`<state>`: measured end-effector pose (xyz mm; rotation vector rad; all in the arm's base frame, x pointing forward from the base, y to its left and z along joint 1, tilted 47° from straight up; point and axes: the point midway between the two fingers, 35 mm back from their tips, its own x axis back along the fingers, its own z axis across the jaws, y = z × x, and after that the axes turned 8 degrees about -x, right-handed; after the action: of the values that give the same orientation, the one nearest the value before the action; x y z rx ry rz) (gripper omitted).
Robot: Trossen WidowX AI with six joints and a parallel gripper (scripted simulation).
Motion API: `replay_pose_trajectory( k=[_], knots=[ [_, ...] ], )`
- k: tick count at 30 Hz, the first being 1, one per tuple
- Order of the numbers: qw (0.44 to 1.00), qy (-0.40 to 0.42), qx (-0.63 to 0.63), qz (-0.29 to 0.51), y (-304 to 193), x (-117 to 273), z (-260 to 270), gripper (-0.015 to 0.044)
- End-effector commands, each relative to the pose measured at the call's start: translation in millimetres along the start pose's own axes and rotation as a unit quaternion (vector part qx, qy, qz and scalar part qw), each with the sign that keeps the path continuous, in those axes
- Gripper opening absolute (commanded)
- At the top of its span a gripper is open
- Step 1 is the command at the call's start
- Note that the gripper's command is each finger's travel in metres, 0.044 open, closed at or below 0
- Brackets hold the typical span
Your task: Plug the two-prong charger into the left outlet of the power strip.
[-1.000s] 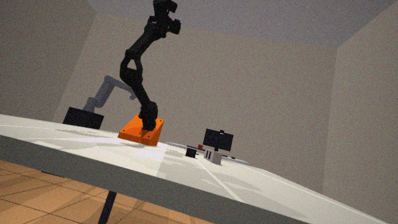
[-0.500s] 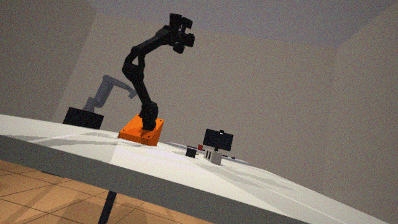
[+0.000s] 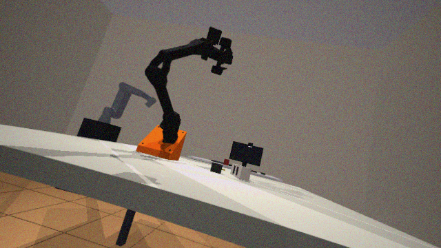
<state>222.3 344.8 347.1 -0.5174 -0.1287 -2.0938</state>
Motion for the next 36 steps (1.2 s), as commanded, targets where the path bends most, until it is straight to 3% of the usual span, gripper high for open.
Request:
replay_pose_trajectory(
  k=[1,18,36],
  knots=[
    [0.997,-0.044,0.027,-0.052,32.7,-14.7,-22.7,0.044],
    [0.944,-0.232,0.115,-0.202,153.8,-22.8,-110.6,0.044],
    [0.823,-0.476,0.18,-0.252,252.9,24.4,-215.7,0.044]
  ],
)
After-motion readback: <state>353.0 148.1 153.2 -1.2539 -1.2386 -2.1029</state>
